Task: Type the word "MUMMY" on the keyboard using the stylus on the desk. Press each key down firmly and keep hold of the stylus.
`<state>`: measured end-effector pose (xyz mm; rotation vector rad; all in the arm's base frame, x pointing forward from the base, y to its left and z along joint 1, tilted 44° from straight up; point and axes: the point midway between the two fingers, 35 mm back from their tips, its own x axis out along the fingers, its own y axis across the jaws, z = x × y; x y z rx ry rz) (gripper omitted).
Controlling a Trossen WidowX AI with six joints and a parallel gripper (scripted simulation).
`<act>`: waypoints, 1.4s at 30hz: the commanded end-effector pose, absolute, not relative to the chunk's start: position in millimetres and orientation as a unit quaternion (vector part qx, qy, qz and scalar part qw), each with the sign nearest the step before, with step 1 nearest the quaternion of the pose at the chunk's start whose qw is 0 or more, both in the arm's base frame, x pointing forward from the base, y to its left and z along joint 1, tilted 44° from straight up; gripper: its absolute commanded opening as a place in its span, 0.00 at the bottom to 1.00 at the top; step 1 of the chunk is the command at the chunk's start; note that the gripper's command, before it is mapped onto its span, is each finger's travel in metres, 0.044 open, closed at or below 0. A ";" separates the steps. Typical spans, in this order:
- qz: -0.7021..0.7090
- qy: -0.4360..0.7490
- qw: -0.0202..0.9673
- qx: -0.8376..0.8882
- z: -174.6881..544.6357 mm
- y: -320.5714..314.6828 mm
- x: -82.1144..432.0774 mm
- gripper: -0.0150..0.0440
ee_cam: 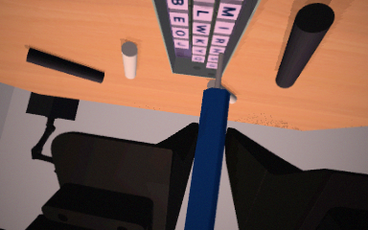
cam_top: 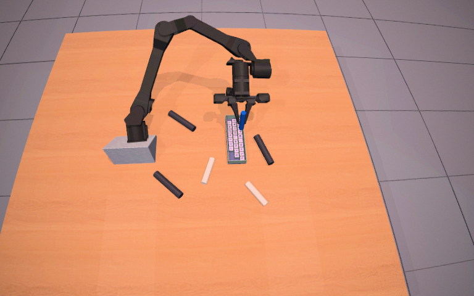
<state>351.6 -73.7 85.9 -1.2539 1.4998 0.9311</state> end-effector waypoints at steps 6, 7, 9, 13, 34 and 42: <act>0.380 0.611 0.468 -0.513 90.7 -76.7 352.0 0.25; 0.380 0.611 0.467 -0.513 91.5 -77.0 352.1 0.25; 0.380 0.611 0.468 -0.513 90.7 -76.3 352.2 0.25; 0.380 0.611 0.468 -0.513 81.0 -66.9 353.9 0.25; 0.380 0.611 0.468 -0.513 69.6 -57.1 356.2 0.39; 0.380 0.611 0.468 -0.513 66.5 -54.2 356.8 0.39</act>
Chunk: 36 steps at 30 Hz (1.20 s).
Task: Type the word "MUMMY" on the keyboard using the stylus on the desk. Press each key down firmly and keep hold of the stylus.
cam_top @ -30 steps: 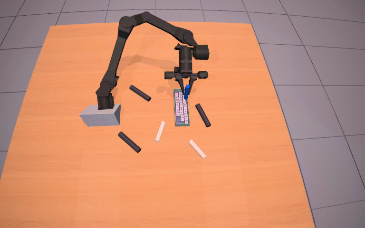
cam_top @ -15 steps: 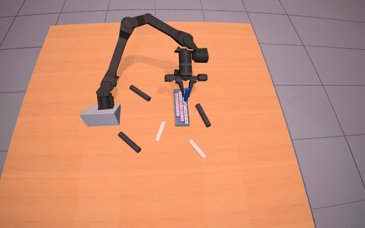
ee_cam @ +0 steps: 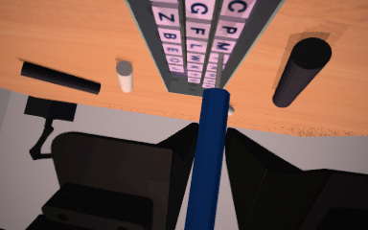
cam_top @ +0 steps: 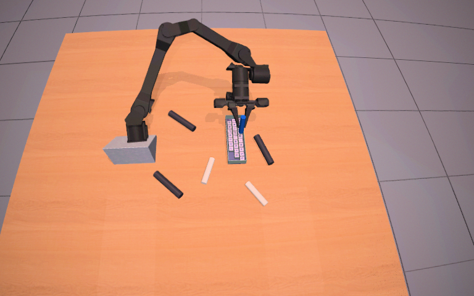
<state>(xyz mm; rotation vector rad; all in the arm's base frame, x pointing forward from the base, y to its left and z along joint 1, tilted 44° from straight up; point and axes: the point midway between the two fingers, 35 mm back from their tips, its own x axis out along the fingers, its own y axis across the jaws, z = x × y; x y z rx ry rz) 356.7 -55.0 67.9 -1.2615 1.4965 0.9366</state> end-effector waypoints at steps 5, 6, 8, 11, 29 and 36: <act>0.380 0.611 0.468 -0.513 64.6 -52.3 357.2 0.39; 0.380 0.611 0.468 -0.513 64.3 -52.1 357.2 0.39; 0.380 0.611 0.468 -0.513 63.8 -51.5 357.3 0.39; 0.380 0.611 0.468 -0.513 62.9 -50.7 357.5 0.39; 0.380 0.611 0.468 -0.513 78.8 -66.0 355.0 0.39; 0.380 0.611 0.468 -0.513 90.1 -76.7 352.3 0.39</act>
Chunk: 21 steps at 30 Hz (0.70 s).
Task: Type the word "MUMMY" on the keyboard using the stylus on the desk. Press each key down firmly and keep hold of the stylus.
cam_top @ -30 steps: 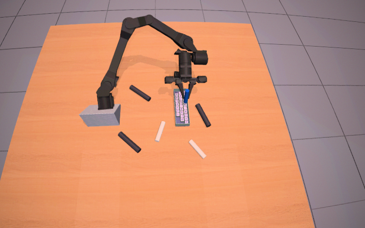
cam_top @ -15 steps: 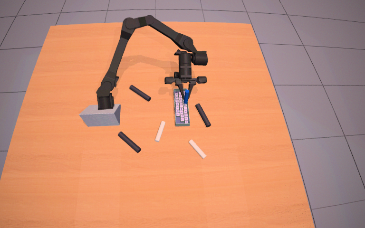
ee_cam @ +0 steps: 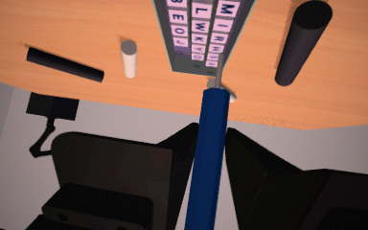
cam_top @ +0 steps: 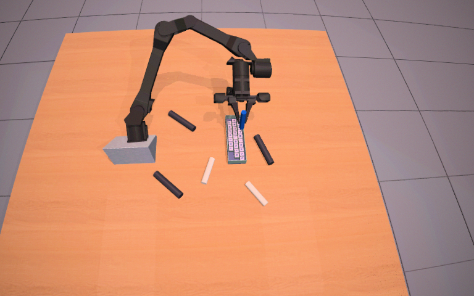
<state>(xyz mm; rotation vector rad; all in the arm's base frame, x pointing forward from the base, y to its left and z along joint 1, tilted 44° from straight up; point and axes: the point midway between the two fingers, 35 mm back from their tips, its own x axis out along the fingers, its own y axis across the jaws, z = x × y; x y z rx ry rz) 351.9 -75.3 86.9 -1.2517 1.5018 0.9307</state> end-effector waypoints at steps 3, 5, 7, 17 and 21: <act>0.380 0.613 0.469 -0.511 86.9 -75.3 351.9 0.37; 0.380 0.613 0.469 -0.511 86.9 -75.3 351.9 0.35; 0.380 0.613 0.469 -0.511 86.9 -75.3 351.9 0.33; 0.380 0.612 0.468 -0.512 68.3 -96.1 341.2 0.25; 0.380 0.612 0.466 -0.513 56.5 -108.8 332.8 0.25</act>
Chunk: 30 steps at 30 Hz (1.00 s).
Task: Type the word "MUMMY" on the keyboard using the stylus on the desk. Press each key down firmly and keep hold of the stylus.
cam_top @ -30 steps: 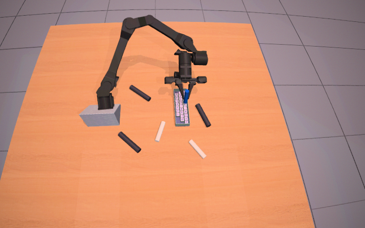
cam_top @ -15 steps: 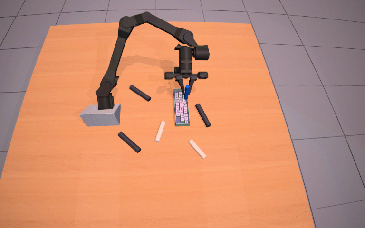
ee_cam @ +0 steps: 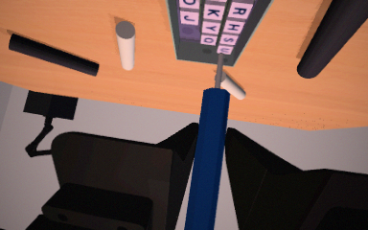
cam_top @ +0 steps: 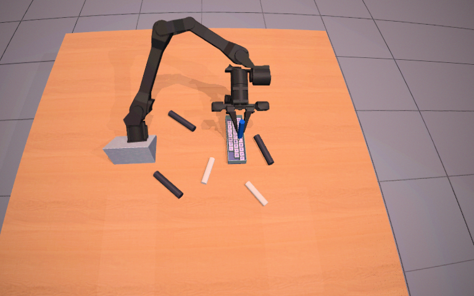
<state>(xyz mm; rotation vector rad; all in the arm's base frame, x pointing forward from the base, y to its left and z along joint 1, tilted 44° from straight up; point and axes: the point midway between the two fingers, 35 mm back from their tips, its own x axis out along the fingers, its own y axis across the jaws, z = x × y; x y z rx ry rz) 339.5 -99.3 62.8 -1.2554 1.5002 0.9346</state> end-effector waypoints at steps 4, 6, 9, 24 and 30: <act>0.380 0.612 0.466 -0.514 49.5 -116.1 327.1 0.25; 0.380 0.612 0.466 -0.514 47.0 -113.8 327.6 0.25; 0.380 0.612 0.466 -0.513 39.0 -105.9 329.1 0.25; 0.380 0.612 0.466 -0.513 30.5 -98.0 330.0 0.39; 0.380 0.612 0.466 -0.513 30.5 -98.0 330.0 0.39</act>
